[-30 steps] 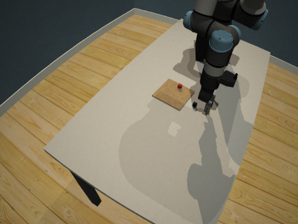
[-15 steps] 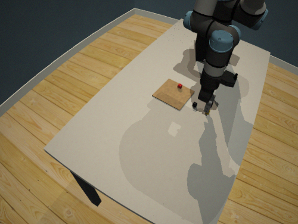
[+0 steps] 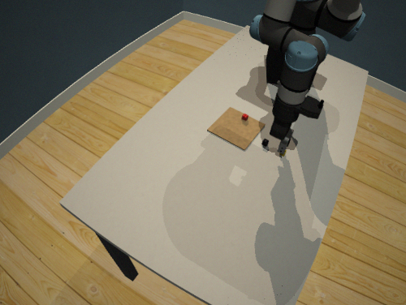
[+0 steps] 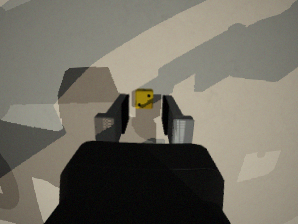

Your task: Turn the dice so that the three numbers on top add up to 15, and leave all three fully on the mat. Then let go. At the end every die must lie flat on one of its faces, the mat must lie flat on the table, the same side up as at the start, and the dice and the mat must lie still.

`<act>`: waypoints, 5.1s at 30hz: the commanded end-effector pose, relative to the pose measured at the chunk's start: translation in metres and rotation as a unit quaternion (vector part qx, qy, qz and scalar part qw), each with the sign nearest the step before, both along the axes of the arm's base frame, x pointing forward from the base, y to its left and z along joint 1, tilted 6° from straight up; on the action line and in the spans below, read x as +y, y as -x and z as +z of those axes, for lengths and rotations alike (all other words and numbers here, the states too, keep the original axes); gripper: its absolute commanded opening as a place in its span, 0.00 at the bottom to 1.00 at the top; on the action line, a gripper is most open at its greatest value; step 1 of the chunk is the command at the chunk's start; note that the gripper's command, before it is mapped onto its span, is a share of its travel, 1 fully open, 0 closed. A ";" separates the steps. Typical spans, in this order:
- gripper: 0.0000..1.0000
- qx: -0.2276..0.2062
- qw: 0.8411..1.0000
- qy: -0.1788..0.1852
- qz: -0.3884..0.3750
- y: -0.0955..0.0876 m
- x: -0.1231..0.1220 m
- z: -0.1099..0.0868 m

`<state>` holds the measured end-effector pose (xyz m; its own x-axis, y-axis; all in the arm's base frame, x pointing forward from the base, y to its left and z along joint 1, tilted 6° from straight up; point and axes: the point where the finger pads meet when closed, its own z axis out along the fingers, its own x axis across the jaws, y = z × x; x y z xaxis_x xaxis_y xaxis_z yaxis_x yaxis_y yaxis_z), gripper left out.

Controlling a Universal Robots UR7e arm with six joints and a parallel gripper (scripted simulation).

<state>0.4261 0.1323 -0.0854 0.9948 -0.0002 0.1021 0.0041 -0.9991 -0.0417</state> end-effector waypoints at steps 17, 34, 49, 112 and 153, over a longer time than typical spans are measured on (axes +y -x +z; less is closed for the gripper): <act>0.64 0.002 1.000 0.000 0.001 0.004 0.001 -0.001; 0.64 0.002 1.000 0.000 0.001 0.004 0.001 -0.001; 0.64 0.002 1.000 0.000 0.001 0.004 0.001 -0.001; 0.64 0.002 1.000 0.000 0.001 0.002 0.002 -0.021; 0.34 0.002 1.000 0.000 0.001 0.002 0.002 -0.021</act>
<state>0.4234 0.1335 -0.1064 0.9952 -0.0003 0.0976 0.0039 -0.9991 -0.0422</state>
